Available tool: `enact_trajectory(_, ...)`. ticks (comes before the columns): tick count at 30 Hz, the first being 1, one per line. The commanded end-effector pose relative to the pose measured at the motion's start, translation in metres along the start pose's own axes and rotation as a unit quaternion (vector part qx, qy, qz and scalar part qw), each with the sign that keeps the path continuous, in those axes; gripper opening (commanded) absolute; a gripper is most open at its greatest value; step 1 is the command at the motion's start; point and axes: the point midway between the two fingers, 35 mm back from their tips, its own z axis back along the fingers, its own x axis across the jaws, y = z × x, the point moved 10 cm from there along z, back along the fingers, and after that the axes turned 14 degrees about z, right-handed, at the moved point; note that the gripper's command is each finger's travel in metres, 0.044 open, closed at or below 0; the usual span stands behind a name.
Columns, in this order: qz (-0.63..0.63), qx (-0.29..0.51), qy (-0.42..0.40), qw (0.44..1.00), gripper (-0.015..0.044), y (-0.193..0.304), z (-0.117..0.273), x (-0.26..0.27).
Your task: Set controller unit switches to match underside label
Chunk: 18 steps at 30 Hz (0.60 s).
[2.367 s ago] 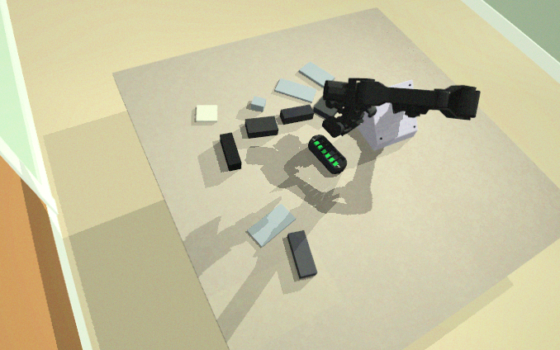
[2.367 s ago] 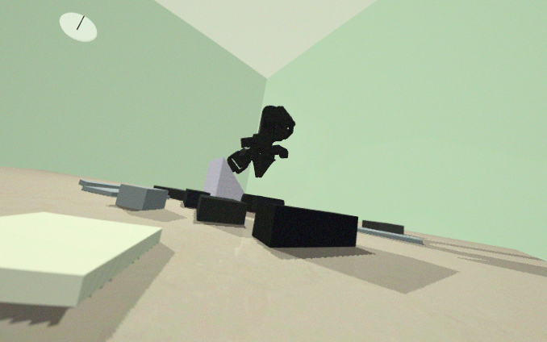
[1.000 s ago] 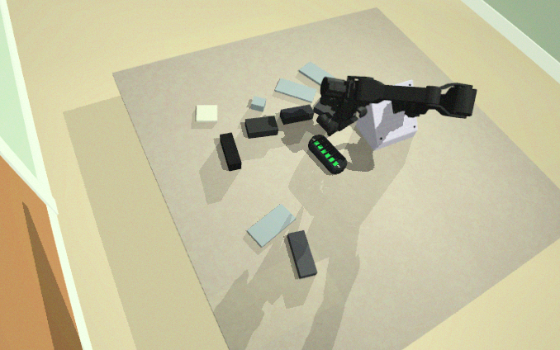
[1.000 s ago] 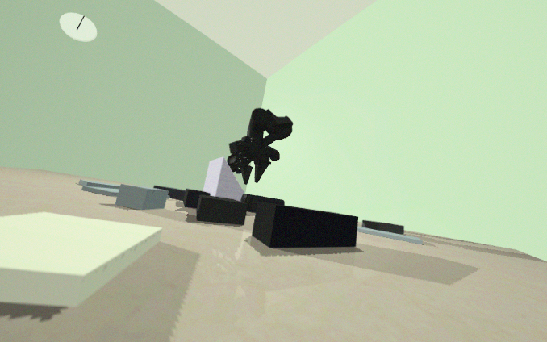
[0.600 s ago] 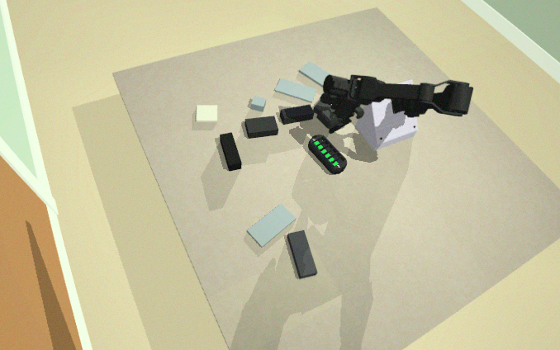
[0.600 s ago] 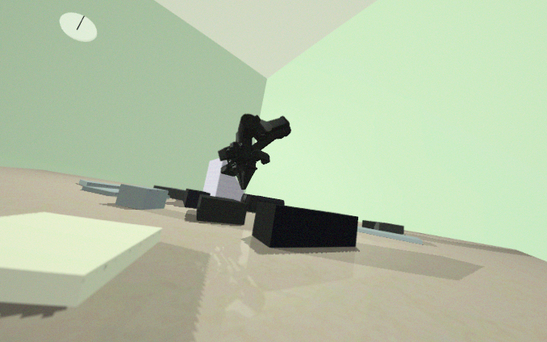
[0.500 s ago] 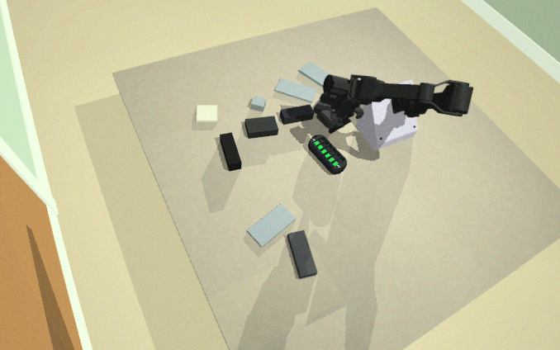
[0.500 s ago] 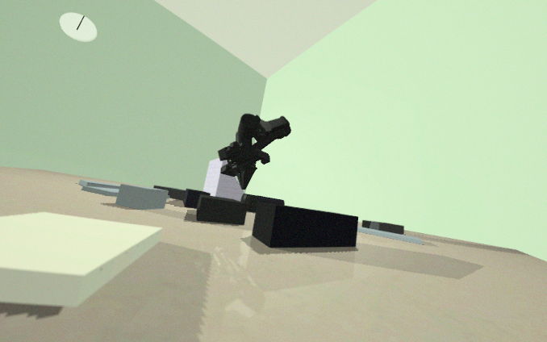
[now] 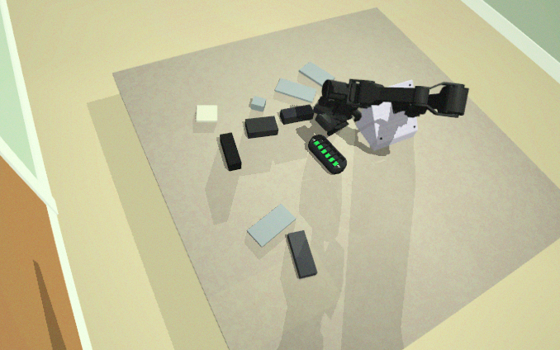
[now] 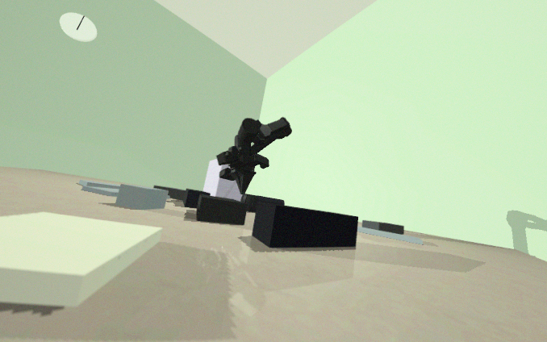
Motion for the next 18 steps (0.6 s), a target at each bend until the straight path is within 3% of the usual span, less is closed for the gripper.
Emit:
enact_trajectory(1,-0.007,0.003,0.002,1.000,0.0000,0.001,-0.007,-0.005)
enact_trajectory(18,-0.007,0.004,0.001,1.000,0.0000,0.005,-0.033,-0.013)
